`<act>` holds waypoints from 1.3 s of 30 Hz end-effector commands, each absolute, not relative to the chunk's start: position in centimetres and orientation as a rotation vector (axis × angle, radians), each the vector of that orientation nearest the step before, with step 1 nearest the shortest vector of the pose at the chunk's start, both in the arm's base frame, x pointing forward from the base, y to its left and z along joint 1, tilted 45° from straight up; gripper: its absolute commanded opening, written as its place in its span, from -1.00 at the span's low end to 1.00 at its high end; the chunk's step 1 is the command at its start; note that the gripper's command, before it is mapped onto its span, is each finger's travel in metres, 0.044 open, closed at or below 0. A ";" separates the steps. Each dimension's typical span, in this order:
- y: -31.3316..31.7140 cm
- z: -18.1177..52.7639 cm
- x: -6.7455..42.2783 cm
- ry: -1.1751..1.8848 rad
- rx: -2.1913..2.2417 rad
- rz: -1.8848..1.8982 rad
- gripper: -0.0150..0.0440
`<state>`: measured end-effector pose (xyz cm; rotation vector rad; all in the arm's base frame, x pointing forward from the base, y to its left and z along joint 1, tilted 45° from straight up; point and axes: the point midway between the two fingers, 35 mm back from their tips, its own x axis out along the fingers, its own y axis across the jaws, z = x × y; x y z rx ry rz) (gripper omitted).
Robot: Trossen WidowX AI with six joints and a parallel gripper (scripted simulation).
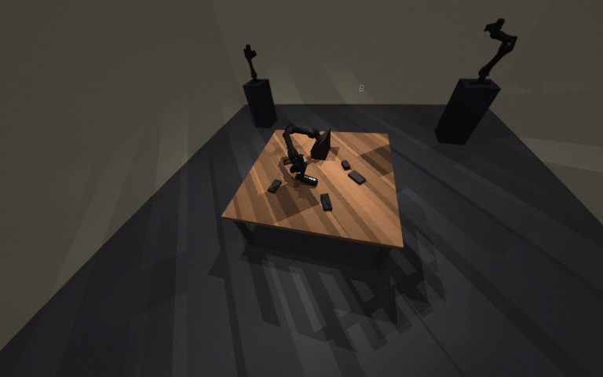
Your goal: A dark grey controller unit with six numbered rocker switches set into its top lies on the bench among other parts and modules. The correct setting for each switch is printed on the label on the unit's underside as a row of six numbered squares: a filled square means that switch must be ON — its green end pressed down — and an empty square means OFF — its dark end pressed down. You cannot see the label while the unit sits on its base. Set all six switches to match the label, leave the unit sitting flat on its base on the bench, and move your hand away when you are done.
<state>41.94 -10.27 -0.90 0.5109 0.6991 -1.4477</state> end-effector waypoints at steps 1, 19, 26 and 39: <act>-9.5 -0.8 42.0 0.699 0.510 -1.439 0.64; -8.0 -0.7 41.9 0.700 0.511 -1.439 0.64; -7.5 -0.7 41.9 0.701 0.511 -1.438 0.64; -6.3 -0.8 41.8 0.701 0.512 -1.438 0.64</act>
